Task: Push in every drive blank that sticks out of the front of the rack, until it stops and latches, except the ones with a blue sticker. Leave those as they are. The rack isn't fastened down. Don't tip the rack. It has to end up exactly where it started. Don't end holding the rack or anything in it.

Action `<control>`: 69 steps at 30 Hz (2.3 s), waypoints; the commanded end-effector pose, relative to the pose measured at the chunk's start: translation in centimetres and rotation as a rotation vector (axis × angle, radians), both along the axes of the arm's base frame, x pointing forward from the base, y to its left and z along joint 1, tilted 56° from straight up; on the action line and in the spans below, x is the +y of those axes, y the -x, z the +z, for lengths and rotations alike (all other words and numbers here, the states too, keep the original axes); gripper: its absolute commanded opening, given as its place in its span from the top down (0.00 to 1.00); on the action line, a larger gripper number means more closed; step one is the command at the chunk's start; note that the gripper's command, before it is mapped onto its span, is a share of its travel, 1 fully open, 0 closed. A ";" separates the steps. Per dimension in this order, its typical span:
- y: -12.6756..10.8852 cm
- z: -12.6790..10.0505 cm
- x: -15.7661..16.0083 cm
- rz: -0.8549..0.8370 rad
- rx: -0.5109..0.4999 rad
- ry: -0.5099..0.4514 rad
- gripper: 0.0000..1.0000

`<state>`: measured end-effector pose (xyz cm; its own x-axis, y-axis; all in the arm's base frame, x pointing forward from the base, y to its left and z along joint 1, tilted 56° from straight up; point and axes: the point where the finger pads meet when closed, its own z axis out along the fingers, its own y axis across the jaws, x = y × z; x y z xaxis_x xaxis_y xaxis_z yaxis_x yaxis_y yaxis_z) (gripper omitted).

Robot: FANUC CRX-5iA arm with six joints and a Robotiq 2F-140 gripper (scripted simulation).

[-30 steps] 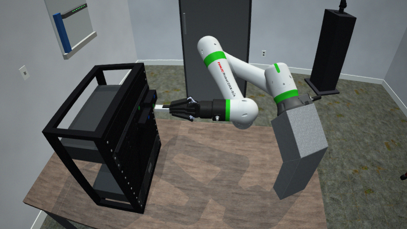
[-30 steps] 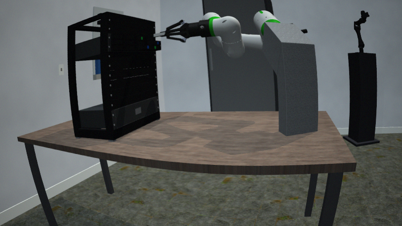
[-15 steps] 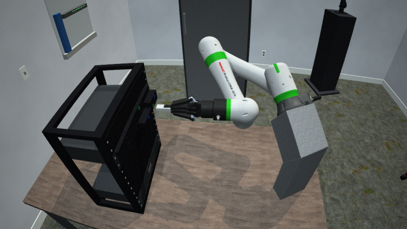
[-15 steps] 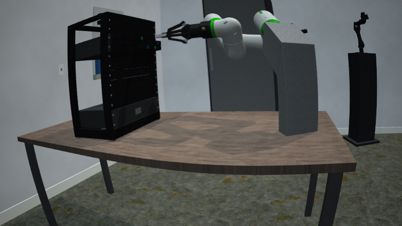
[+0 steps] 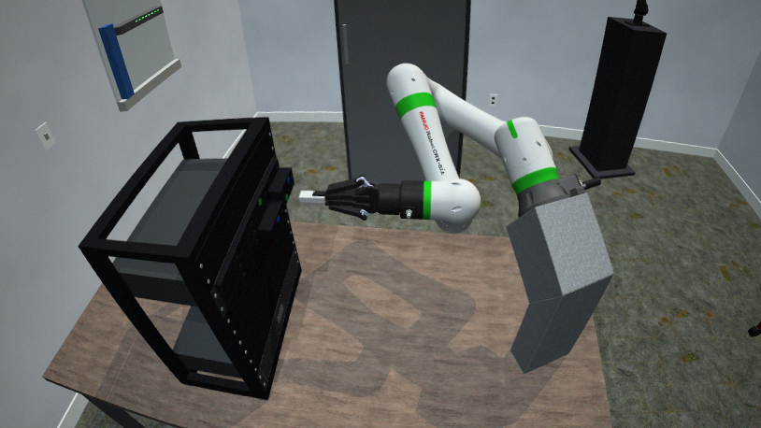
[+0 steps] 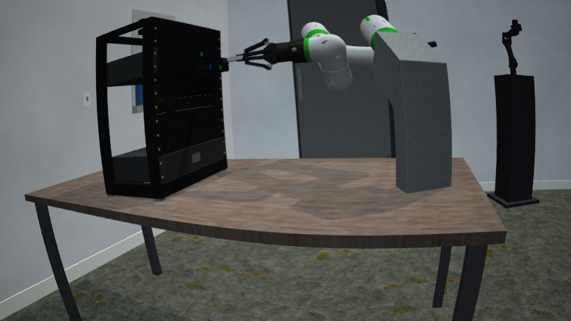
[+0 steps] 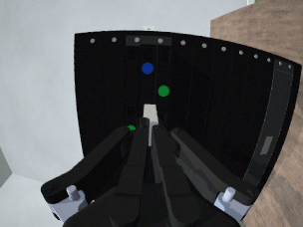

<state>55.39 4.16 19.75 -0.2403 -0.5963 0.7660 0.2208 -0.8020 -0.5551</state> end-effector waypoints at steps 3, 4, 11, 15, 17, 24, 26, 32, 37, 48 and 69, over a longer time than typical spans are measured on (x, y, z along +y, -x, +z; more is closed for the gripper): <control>0.4 1.5 -3.2 0.008 0.004 -0.001 1.00; 0.4 1.5 -3.2 0.008 0.004 -0.001 1.00; 0.5 2.2 -4.5 0.008 0.004 -0.001 1.00; 0.5 2.2 -4.7 0.008 0.004 0.000 1.00; 0.4 2.3 -4.6 0.008 0.004 0.000 1.00; -1.8 3.0 -4.5 0.008 0.004 0.000 1.00; -2.8 3.3 -4.5 0.008 0.004 0.000 1.00; -3.2 3.5 -4.5 0.008 0.004 0.000 1.00; -3.2 3.5 -4.5 0.008 0.004 0.000 1.00; -3.2 3.5 -4.5 0.008 0.004 0.000 1.00; -3.7 3.7 -4.5 0.008 0.004 0.000 1.00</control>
